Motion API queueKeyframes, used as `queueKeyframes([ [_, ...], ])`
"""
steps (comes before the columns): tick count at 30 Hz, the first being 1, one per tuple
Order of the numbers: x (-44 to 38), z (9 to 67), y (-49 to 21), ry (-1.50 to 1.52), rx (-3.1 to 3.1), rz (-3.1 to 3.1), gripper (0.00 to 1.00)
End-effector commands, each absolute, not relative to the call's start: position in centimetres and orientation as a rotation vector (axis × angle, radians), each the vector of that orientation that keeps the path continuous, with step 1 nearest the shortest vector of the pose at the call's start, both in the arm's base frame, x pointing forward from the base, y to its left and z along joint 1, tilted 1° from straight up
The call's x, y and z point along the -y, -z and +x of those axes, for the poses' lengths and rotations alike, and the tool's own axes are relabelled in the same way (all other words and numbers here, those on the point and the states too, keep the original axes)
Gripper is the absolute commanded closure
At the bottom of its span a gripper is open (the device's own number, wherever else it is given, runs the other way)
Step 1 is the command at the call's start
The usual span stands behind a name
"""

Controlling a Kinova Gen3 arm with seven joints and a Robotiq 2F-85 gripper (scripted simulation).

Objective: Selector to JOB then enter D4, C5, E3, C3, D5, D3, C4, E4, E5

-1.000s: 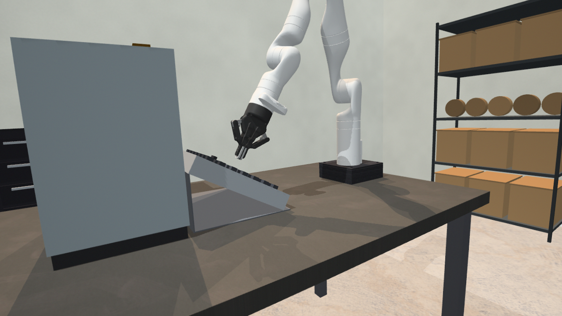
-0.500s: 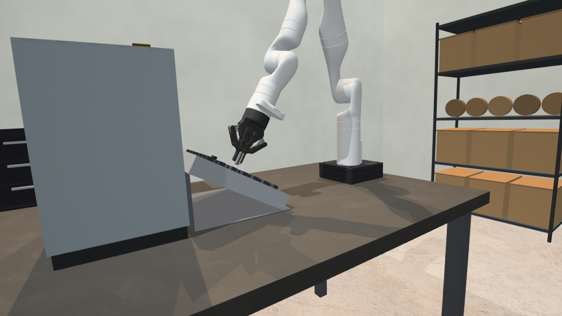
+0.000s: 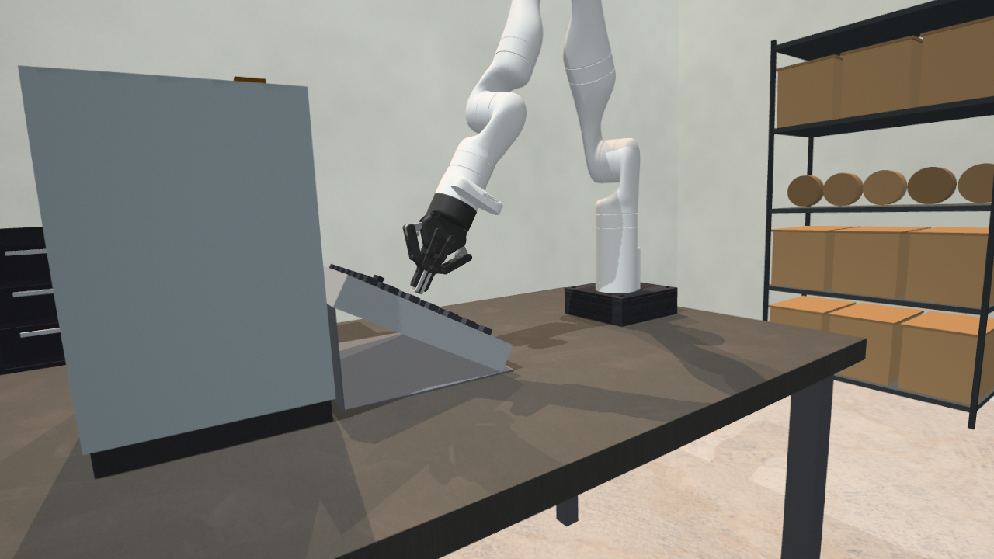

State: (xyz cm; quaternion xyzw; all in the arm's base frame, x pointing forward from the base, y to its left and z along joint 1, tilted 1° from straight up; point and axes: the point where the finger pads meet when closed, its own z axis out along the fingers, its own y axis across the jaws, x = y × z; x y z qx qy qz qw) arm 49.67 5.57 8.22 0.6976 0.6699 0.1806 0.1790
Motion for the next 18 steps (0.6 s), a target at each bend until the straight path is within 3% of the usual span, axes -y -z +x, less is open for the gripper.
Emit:
queueKeyframes([
  [1, -5.82, 49.96, -8.30, -0.519, -1.906, 1.955, 0.90],
  [18, -5.82, 50.03, -8.16, -0.519, -1.906, 1.955, 0.90],
])
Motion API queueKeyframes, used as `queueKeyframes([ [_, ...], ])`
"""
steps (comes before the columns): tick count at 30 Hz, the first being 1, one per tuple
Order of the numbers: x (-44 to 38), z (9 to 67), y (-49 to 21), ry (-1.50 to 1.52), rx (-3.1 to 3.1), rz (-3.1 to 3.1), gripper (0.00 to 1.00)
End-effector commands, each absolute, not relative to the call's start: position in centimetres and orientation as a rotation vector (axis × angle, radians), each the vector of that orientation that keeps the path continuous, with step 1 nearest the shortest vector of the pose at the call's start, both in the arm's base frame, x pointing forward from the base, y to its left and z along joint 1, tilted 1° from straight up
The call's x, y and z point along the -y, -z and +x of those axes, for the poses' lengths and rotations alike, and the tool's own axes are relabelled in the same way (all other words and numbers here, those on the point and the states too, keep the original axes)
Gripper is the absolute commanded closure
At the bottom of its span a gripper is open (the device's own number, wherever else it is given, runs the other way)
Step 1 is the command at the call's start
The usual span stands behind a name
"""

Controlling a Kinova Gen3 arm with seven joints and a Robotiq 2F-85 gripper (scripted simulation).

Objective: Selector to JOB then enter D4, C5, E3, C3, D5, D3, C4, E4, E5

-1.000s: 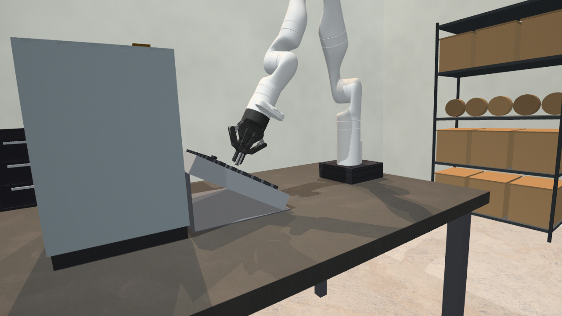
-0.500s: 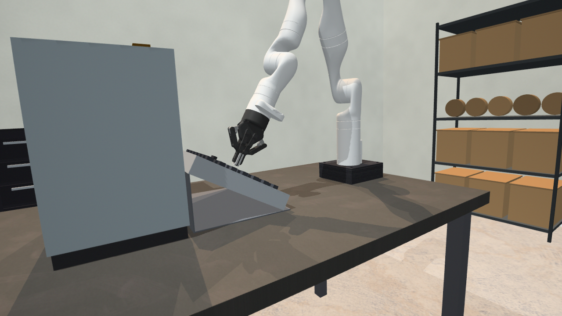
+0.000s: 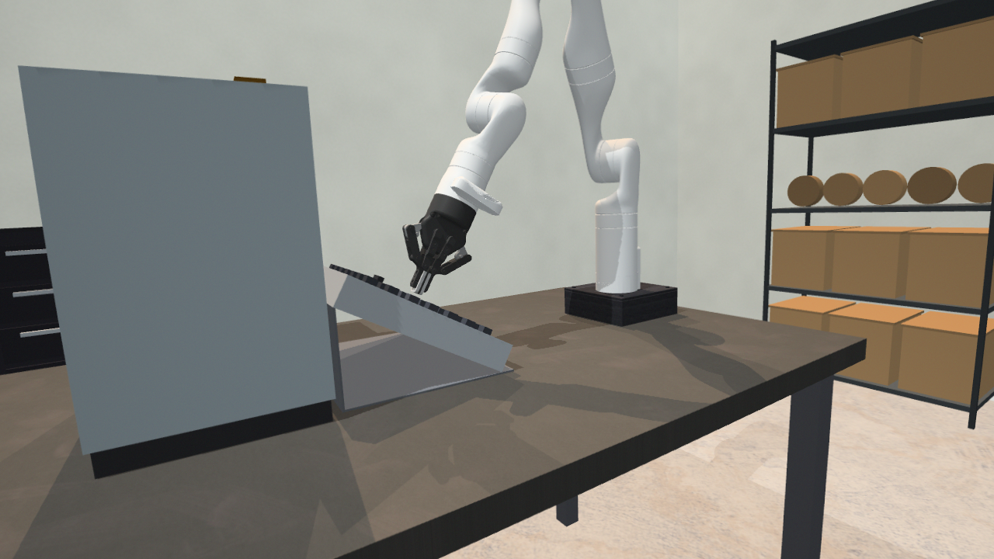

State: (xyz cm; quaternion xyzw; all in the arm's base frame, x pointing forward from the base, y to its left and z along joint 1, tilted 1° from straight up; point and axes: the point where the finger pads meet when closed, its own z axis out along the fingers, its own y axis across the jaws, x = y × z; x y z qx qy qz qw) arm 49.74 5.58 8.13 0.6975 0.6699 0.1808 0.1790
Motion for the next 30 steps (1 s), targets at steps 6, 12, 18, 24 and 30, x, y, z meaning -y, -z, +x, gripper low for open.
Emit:
queueKeyframes([
  [6, -5.82, 50.14, -7.97, -0.519, -1.906, 1.955, 0.90],
  [12, -5.82, 50.28, -7.73, -0.519, -1.906, 1.955, 0.90],
  [18, -5.82, 50.36, -7.58, -0.519, -1.906, 1.955, 0.90],
  [24, -5.82, 50.45, -7.42, -0.519, -1.906, 1.955, 0.90],
  [30, -5.82, 50.49, -7.35, -0.519, -1.906, 1.955, 0.90],
])
